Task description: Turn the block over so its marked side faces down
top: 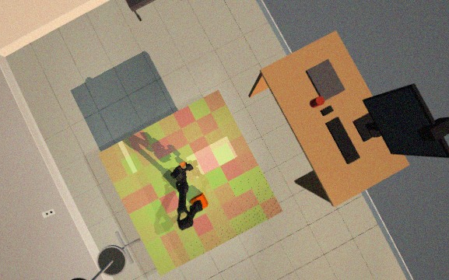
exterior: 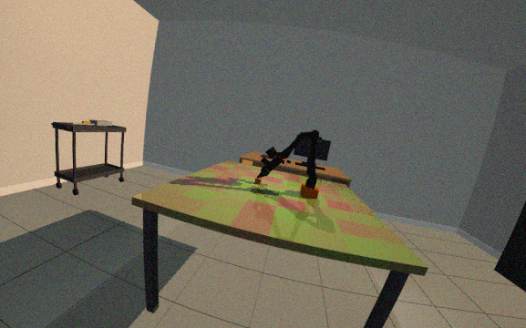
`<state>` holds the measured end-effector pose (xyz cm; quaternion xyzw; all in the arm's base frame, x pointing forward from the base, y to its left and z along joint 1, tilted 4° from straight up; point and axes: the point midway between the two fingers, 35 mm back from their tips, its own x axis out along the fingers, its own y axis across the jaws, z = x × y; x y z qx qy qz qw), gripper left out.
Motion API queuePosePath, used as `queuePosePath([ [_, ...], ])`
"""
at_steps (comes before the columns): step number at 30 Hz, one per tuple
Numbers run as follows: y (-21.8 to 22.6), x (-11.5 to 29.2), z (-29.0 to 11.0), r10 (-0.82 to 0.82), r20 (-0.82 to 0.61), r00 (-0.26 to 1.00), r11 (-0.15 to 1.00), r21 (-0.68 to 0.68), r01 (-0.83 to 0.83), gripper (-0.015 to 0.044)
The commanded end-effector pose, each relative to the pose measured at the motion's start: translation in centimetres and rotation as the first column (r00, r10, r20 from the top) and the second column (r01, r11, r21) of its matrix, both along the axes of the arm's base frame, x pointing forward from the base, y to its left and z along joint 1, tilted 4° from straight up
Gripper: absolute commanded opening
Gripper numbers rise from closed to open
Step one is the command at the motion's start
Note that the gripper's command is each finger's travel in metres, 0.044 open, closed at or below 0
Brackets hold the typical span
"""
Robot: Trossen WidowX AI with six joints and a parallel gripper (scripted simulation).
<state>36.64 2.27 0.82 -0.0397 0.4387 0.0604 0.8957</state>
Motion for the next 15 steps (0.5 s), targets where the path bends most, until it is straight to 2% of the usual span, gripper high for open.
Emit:
queuePosePath([
  [1, -0.2, -1.8, 4.1, -0.004, -0.134, 0.991, 0.999, -0.038, -0.001, 0.0440],
  [11, -0.2, -1.7, 4.2, -0.005, -0.139, 0.990, 0.999, -0.039, -0.001, 0.0440],
  [15, 0.0, -0.5, 4.5, -0.012, -0.240, 0.971, 0.999, -0.051, 0.000, 0.0440],
])
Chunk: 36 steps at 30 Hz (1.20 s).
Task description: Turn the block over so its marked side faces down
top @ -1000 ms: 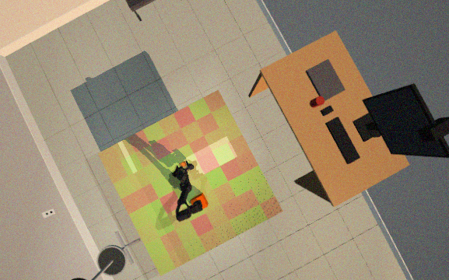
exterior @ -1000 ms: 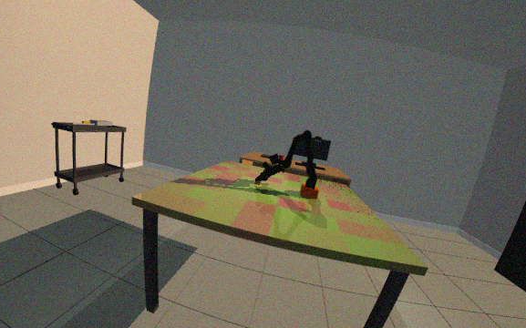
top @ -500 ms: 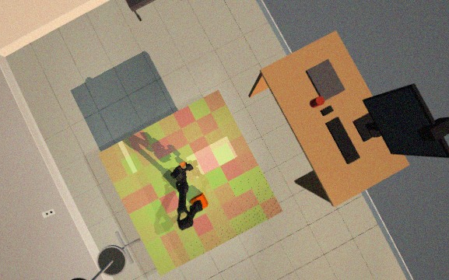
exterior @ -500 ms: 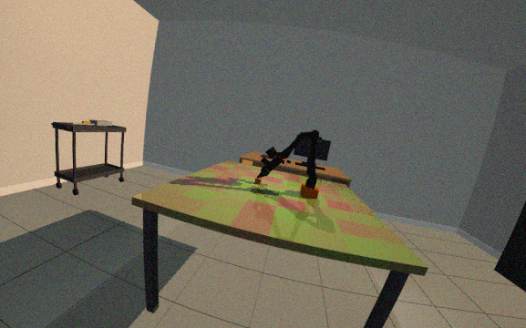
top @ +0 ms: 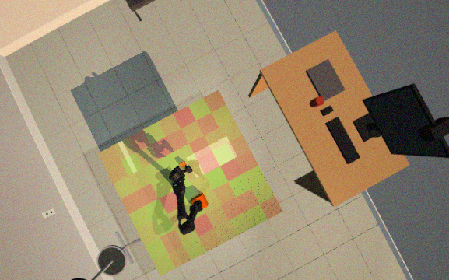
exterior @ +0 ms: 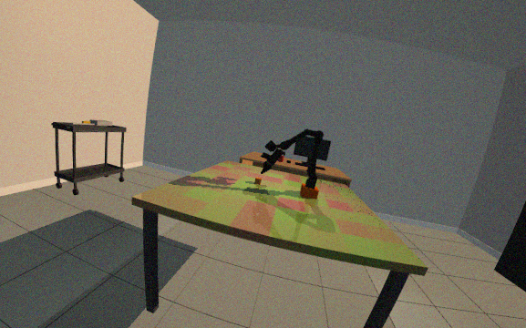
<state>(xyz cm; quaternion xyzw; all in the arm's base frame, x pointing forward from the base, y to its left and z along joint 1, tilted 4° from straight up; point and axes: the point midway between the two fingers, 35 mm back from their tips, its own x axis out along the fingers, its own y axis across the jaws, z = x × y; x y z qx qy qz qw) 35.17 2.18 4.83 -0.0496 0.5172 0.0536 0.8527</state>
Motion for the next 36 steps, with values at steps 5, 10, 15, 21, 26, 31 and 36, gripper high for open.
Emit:
queuePosePath([
  [5, 0.2, 2.3, 1.0, -0.012, -0.221, 0.975, 0.999, -0.035, 0.004, 0.0440],
  [10, 0.4, 3.1, 1.7, -0.023, -0.370, 0.929, 0.998, -0.059, 0.001, 0.0440],
  [15, 0.5, 3.4, 2.2, -0.033, -0.468, 0.883, 0.997, -0.078, -0.004, 0.0440],
  [21, 0.5, 3.4, 2.2, -0.033, -0.468, 0.883, 0.997, -0.078, -0.004, 0.0440],
  [26, 0.4, 3.4, -0.2, -0.033, -0.468, 0.883, 0.997, -0.078, -0.004, 0.0440],
  [31, 0.3, 3.3, -1.3, -0.033, -0.468, 0.883, 0.997, -0.078, -0.004, 0.0440],
  [36, 0.3, 3.3, -2.7, -0.033, -0.468, 0.883, 0.997, -0.078, -0.004, 0.0440],
])
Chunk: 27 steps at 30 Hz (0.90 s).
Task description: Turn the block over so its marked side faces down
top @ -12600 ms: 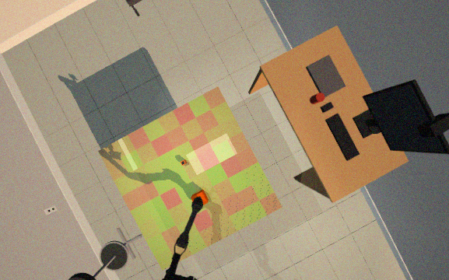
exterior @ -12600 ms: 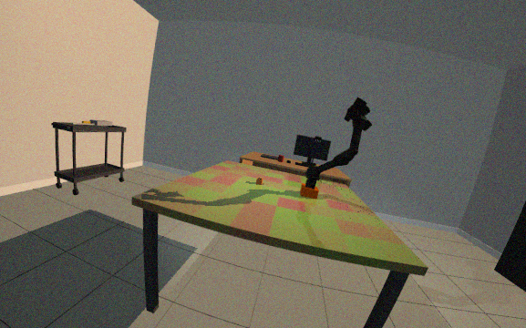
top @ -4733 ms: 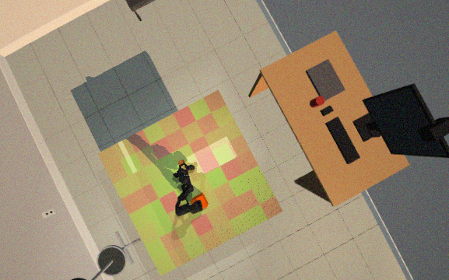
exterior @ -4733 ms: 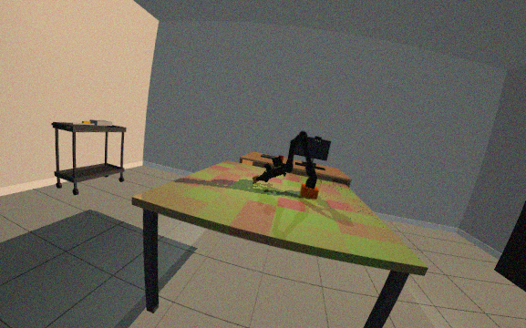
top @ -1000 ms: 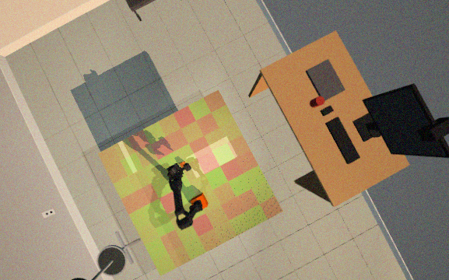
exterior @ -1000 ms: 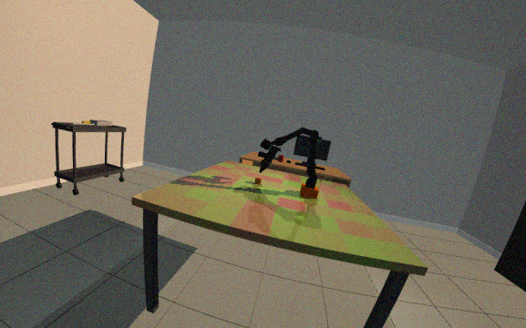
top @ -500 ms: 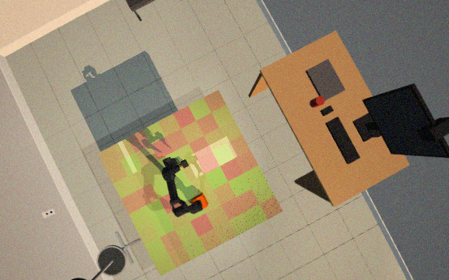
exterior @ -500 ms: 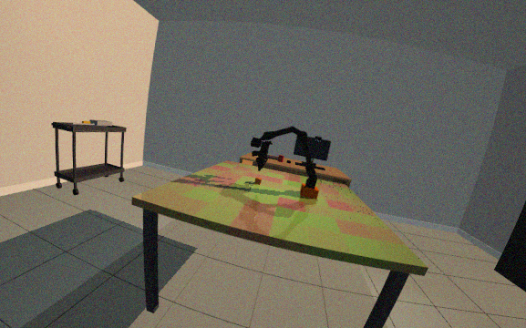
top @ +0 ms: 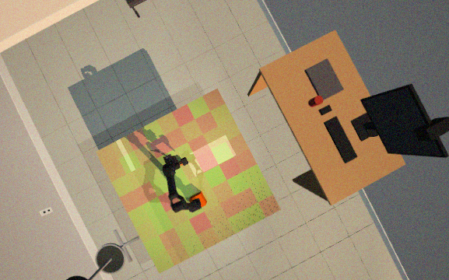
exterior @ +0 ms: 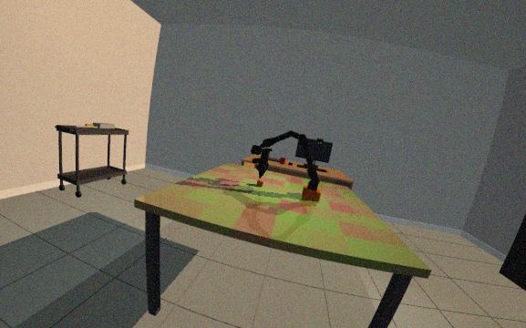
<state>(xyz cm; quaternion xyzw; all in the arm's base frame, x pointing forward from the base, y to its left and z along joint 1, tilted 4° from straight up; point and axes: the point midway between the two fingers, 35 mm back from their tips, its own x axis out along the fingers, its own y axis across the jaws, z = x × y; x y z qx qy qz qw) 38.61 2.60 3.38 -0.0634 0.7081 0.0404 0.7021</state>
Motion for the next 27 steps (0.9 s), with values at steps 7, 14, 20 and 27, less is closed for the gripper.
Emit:
queuePosePath([
  [7, -0.2, -0.1, -1.6, -0.003, -0.005, 1.000, 1.000, -0.005, 0.003, 0.0440],
  [14, -0.2, -0.1, -2.7, -0.003, -0.005, 1.000, 1.000, -0.005, 0.003, 0.0440],
  [20, -0.2, -0.1, -3.7, -0.003, -0.005, 1.000, 1.000, -0.005, 0.003, 0.0440],
  [27, -0.3, -0.2, -4.6, -0.003, -0.005, 1.000, 1.000, -0.005, 0.003, 0.0440],
])
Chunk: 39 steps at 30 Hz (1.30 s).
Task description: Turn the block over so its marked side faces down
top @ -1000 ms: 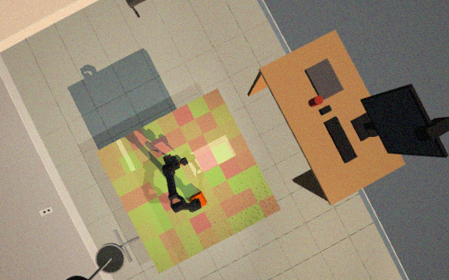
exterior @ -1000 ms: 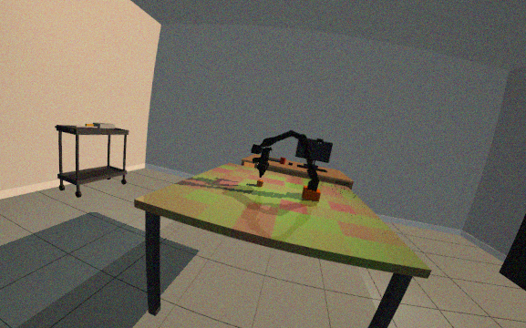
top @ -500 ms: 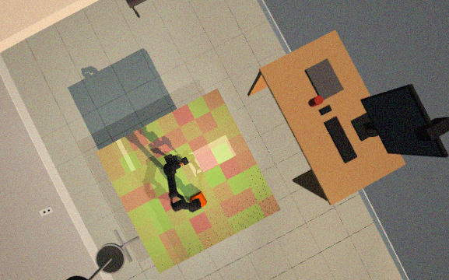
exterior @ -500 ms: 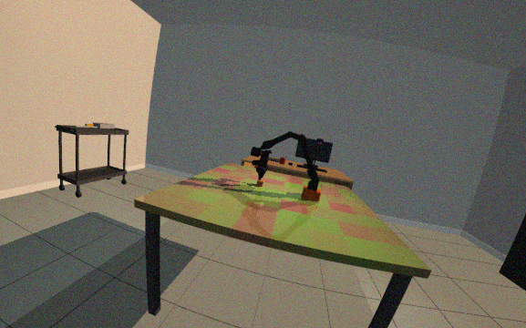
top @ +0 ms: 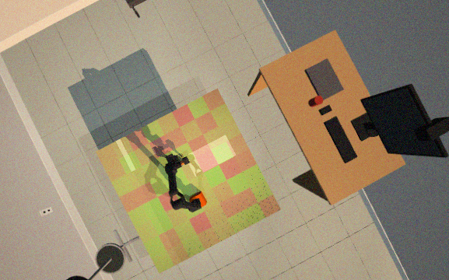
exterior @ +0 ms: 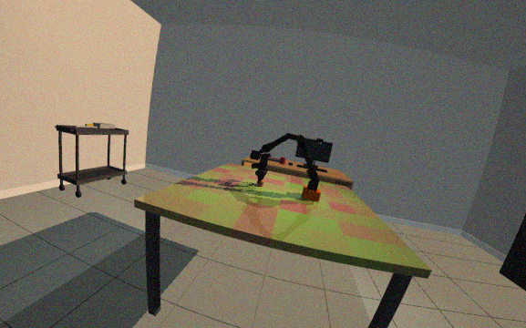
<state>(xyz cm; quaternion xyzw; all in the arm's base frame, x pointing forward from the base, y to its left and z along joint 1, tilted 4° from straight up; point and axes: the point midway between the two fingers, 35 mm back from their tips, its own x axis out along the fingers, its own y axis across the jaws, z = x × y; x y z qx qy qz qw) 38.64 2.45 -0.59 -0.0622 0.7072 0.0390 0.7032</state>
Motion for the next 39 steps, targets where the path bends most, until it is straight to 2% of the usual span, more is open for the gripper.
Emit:
queuePosePath([
  [1, -0.1, -0.2, -0.6, 0.001, -0.008, 1.000, 1.000, -0.005, -0.001, 0.0414],
  [10, -0.1, -0.2, -0.6, 0.001, -0.008, 1.000, 1.000, -0.005, -0.001, 0.0177],
  [27, -0.1, -0.2, -0.6, 0.001, -0.008, 1.000, 1.000, -0.005, -0.001, 0.0064],
  [30, -0.1, -0.2, 0.5, 0.001, -0.008, 1.000, 1.000, -0.005, -0.001, 0.0000],
  [33, 0.0, -0.2, 2.2, 0.001, -0.008, 1.000, 1.000, -0.005, -0.001, 0.0000],
  [39, 0.0, -0.2, 2.4, 0.001, -0.005, 1.000, 1.000, -0.004, -0.001, 0.0000],
])
